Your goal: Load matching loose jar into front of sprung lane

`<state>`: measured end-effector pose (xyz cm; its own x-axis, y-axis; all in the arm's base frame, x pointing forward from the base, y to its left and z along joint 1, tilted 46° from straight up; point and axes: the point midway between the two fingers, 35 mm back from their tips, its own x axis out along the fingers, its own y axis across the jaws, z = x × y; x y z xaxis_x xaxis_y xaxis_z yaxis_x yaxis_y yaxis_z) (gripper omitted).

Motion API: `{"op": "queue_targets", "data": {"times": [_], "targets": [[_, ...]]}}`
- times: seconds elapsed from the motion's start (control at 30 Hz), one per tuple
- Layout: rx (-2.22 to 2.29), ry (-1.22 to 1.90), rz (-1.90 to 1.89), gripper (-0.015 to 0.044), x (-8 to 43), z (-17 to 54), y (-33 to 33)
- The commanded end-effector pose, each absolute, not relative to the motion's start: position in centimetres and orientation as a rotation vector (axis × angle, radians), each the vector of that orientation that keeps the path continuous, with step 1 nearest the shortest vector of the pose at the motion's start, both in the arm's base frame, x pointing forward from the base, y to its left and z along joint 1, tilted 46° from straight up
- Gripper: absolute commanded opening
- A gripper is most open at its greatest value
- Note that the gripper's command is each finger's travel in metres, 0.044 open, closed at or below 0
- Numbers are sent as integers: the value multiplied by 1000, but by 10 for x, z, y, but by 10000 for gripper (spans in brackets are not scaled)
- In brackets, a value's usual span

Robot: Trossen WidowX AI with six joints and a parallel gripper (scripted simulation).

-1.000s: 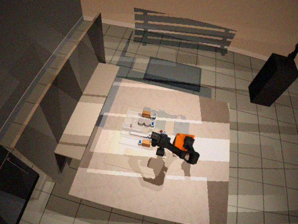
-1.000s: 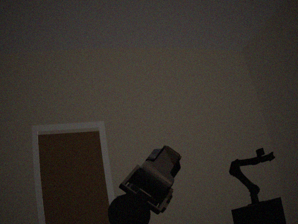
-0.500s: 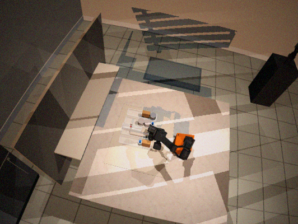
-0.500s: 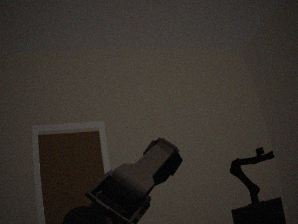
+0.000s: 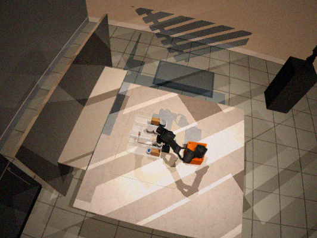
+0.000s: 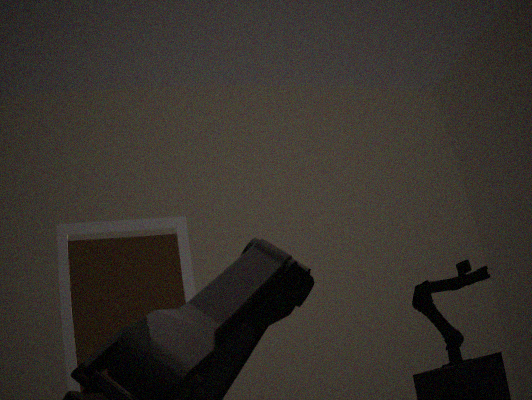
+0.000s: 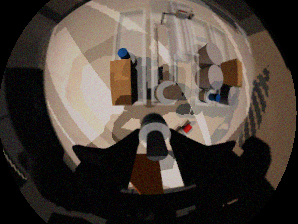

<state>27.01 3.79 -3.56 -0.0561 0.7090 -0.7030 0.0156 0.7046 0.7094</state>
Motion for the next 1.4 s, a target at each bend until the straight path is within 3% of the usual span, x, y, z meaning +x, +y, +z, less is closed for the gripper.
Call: {"op": "queue_targets", "data": {"times": [0.0, 1.37], "targets": [[605, 1534, 636, 0, 274, -52, 30], [605, 1531, 641, 0, 283, -80, 44]]}}
